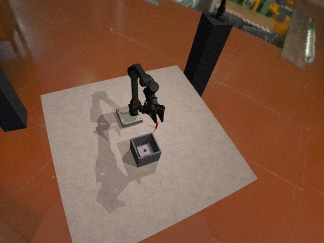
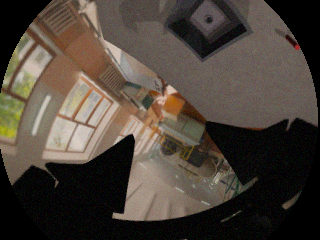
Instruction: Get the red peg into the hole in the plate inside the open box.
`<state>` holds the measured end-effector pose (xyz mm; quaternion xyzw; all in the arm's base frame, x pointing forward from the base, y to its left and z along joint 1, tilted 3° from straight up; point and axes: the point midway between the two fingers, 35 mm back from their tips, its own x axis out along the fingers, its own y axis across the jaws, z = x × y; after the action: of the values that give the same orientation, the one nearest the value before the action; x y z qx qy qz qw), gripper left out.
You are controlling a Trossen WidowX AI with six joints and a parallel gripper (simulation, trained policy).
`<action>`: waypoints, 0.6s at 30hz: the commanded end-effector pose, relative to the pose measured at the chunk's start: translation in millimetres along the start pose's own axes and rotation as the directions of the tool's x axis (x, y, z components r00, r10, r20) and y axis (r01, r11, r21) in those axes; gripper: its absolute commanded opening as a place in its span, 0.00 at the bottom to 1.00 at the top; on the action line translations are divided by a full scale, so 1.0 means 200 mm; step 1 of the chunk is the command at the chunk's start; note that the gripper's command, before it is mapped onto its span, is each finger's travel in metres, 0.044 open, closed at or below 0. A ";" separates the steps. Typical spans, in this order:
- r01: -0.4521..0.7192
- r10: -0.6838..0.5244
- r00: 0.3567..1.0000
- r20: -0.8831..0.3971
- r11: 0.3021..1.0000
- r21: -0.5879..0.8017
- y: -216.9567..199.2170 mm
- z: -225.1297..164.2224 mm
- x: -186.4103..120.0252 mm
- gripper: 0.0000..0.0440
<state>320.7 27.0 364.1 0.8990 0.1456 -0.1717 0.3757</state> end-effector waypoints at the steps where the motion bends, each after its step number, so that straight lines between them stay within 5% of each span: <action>1: 0.101 -0.101 0.995 -0.003 0.995 -0.007 -0.15 0.00 0.01 0.99; 18: 0.514 -0.509 0.858 0.073 0.848 -0.129 -0.75 0.06 -0.02 0.97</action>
<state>267.8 108.1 281.3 0.8197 0.3493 -0.2534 0.3766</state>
